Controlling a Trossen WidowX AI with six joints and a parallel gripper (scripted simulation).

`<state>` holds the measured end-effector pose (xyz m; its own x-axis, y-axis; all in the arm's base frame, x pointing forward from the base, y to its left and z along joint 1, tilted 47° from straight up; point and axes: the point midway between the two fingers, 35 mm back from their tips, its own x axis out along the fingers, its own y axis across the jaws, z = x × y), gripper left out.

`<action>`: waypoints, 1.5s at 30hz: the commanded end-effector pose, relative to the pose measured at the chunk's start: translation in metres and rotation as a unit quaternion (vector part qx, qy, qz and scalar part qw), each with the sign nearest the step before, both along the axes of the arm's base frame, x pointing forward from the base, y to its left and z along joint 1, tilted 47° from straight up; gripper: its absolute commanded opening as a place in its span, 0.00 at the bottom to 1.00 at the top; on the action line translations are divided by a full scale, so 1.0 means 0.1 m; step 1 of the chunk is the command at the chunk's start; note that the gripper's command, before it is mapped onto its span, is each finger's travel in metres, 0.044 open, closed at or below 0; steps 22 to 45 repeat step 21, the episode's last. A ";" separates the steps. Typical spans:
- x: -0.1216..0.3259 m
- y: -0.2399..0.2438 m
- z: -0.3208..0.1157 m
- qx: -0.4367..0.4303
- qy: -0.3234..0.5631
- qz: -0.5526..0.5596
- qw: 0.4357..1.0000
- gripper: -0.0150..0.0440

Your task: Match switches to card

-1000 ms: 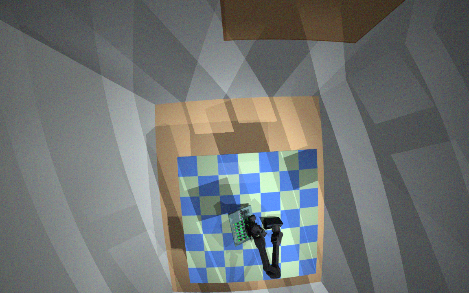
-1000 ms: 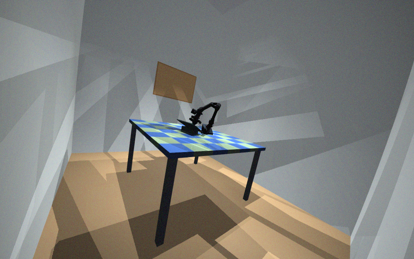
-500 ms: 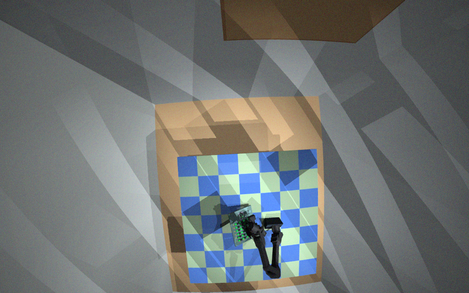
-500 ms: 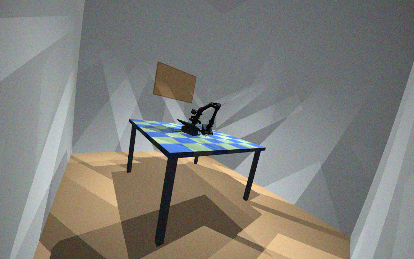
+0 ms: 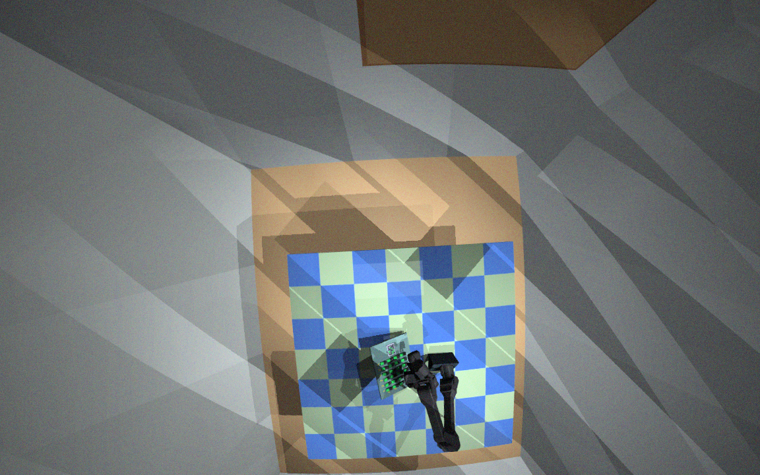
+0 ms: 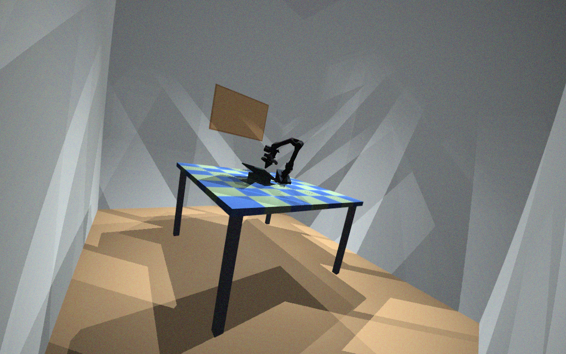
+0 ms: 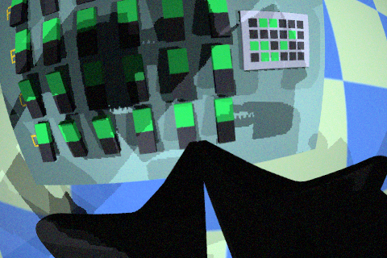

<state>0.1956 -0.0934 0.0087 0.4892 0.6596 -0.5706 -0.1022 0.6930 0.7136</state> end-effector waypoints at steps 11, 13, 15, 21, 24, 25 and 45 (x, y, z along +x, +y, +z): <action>0.29 0.08 0.67 -0.001 -0.005 0.003 1.000 0.25; 0.29 0.08 0.67 -0.001 -0.005 0.003 1.000 0.25; 0.29 0.08 0.67 -0.001 -0.005 0.003 1.000 0.25; 0.29 0.08 0.67 -0.001 -0.005 0.003 1.000 0.25; 0.29 0.08 0.67 -0.001 -0.005 0.003 1.000 0.25; 0.29 0.08 0.67 -0.001 -0.005 0.003 1.000 0.25; 0.29 0.08 0.67 -0.001 -0.005 0.003 1.000 0.25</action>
